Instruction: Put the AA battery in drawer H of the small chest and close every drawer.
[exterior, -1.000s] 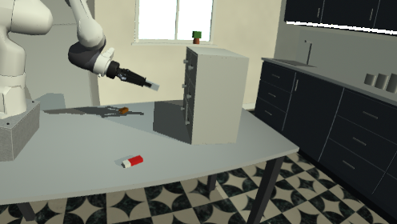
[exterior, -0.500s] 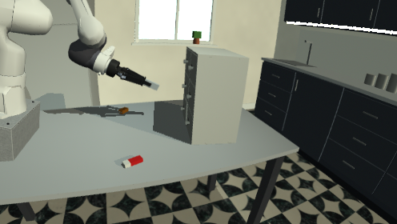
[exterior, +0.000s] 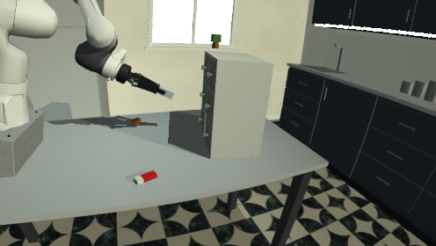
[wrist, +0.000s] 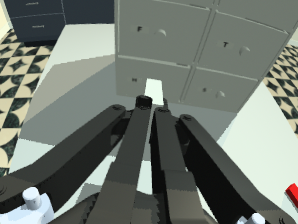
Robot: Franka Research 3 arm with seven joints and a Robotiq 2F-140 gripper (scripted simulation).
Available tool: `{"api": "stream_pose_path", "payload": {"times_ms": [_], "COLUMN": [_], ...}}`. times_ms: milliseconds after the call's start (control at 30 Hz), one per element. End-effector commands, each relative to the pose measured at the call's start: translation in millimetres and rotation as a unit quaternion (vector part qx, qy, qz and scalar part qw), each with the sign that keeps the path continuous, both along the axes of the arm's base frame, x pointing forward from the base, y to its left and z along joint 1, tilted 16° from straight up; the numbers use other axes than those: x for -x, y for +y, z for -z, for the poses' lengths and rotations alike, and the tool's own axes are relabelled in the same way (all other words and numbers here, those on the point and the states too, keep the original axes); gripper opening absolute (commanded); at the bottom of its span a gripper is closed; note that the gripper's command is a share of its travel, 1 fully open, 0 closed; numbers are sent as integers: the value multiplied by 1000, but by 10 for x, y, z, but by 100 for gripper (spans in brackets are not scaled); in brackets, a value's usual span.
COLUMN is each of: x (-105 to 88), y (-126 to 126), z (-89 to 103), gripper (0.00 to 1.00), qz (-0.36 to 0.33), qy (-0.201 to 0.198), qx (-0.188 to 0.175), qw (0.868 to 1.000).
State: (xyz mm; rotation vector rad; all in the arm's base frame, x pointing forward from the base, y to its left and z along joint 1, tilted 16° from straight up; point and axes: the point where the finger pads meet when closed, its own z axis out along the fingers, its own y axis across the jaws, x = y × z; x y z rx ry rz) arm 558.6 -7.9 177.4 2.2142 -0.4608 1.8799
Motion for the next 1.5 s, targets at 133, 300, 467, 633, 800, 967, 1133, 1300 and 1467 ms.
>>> {"api": "stream_pose_path", "payload": {"times_ms": [133,300,467,633,800,967,1133,1300,1467], "x": [48,48,48,77,77,100,100,100,100], "y": [5,5,5,13,13,18,18,18,18], "z": [8,8,8,0,0,-9,-9,-9,-9], "gripper": [0,0,0,0,0,0,0,0,0], "qz": [-1,-1,-1,-1,-1,-1,-1,-1,-1], "qy": [16,16,16,28,28,43,43,43,43], "qx": [-1,-1,-1,-5,-5,-11,-11,-11,-11], "qw": [1000,1000,1000,1000,1000,999,999,999,999]}}
